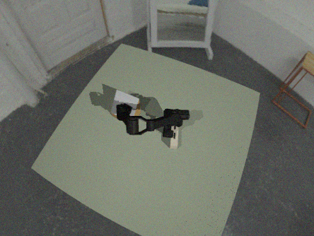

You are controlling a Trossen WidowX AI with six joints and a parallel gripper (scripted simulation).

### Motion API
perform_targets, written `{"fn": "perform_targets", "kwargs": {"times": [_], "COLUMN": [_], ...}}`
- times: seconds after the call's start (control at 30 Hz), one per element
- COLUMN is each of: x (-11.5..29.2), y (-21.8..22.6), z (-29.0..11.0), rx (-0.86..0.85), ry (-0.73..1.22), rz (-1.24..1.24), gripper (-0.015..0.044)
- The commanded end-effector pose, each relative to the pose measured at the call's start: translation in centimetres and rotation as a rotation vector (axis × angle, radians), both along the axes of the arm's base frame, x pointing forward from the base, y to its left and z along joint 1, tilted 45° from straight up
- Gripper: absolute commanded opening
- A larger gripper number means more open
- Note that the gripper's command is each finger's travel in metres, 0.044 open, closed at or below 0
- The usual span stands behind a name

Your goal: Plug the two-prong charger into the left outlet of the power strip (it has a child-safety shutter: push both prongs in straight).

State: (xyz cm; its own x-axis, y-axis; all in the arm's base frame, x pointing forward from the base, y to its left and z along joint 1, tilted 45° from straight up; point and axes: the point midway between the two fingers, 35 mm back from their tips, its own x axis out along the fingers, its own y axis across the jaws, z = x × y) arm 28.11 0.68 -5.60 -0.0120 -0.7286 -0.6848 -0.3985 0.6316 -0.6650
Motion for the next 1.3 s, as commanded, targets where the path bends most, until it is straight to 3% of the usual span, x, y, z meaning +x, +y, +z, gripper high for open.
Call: {"fn": "perform_targets", "kwargs": {"times": [0.0, 1.27], "x": [-0.2, -1.9], "y": [-0.1, -0.6], "z": [0.1, 0.5], "rx": [0.003, 0.011], "ry": [-0.003, -0.017], "rz": [0.002, 0.005], "gripper": [0.0440, 0.0440]}}
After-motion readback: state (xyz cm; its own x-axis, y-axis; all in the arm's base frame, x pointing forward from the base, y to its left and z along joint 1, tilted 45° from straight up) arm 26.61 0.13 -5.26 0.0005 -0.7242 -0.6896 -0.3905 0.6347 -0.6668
